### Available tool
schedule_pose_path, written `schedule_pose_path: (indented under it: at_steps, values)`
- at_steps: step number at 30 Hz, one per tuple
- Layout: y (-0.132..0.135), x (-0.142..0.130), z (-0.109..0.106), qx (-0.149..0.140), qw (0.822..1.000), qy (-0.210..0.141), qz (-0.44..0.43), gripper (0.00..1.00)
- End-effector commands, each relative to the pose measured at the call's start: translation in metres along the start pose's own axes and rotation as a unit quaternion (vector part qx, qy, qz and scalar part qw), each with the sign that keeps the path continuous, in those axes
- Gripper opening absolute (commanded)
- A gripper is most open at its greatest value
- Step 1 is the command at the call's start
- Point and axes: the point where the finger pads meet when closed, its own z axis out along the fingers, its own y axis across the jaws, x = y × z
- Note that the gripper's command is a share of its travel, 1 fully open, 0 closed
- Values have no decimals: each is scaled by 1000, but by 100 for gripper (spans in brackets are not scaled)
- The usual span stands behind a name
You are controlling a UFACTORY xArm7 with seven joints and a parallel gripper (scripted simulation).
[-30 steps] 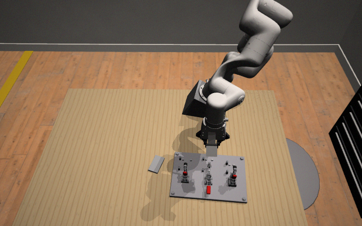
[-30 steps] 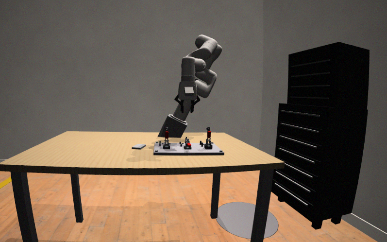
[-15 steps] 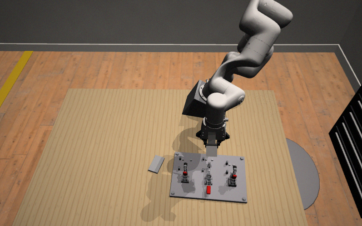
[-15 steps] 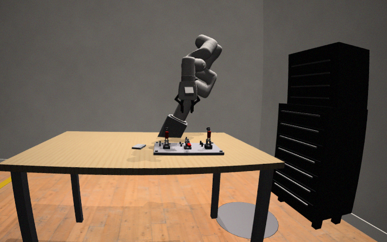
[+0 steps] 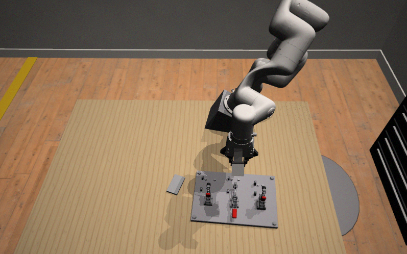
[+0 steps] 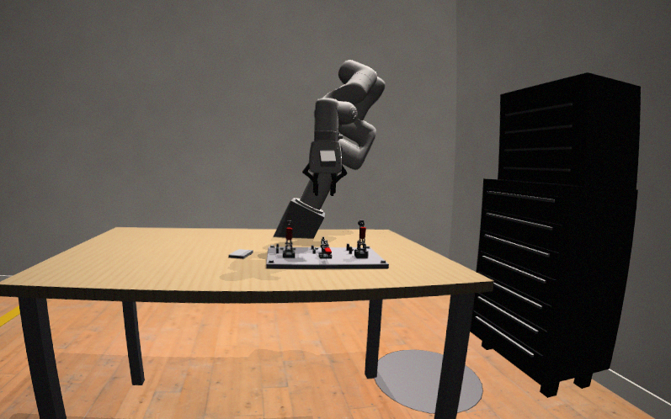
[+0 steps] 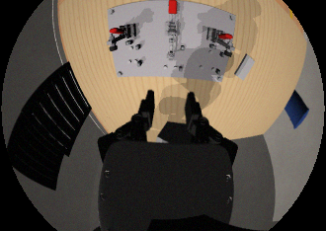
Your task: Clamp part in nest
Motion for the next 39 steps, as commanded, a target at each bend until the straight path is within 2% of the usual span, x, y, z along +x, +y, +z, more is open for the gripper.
schedule_pose_path:
  at_steps: [1,15,20,27,29,39]
  values:
    - [0,1,-1,0,1000,2,0,47]
    - [0,2,-1,0,1000,2,0,47]
    - [0,9,-1,0,1000,2,0,47]
    - [1,46,-1,0,1000,2,0,47]
    - [1,46,-1,0,1000,2,0,47]
    - [1,113,-2,0,1000,2,0,47]
